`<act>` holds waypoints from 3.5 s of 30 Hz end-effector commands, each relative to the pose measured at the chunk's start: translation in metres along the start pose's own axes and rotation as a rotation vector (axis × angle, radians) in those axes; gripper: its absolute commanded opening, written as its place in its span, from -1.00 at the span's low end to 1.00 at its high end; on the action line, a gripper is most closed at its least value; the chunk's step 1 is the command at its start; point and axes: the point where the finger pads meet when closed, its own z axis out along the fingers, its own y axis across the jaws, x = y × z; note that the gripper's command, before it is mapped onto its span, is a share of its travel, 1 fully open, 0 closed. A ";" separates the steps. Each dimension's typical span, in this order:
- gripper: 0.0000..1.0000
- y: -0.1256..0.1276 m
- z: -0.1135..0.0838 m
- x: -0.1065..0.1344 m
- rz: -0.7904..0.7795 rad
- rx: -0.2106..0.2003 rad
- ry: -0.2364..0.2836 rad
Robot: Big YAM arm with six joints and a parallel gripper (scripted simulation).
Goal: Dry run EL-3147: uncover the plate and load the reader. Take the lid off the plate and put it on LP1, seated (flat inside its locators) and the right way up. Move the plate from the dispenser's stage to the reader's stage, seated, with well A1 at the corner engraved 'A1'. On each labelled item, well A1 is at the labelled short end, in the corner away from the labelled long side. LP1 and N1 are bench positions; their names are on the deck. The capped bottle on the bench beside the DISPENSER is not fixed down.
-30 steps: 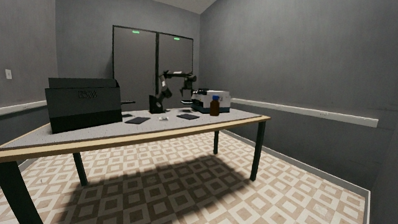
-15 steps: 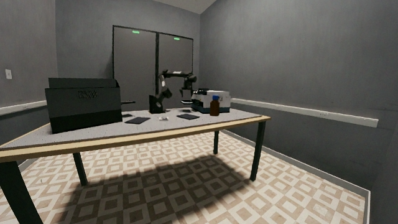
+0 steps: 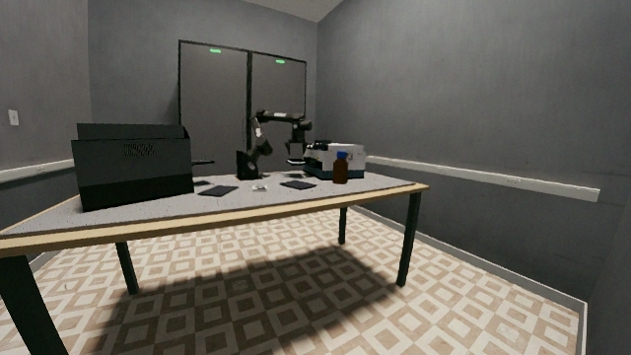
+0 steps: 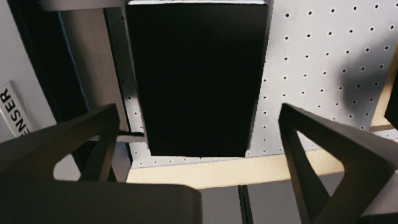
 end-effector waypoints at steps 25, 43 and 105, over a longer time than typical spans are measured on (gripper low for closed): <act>1.00 0.004 0.004 0.003 -0.007 -0.004 -0.010; 1.00 0.004 0.008 0.003 0.008 -0.008 -0.013; 1.00 0.004 0.022 0.012 0.006 -0.004 -0.004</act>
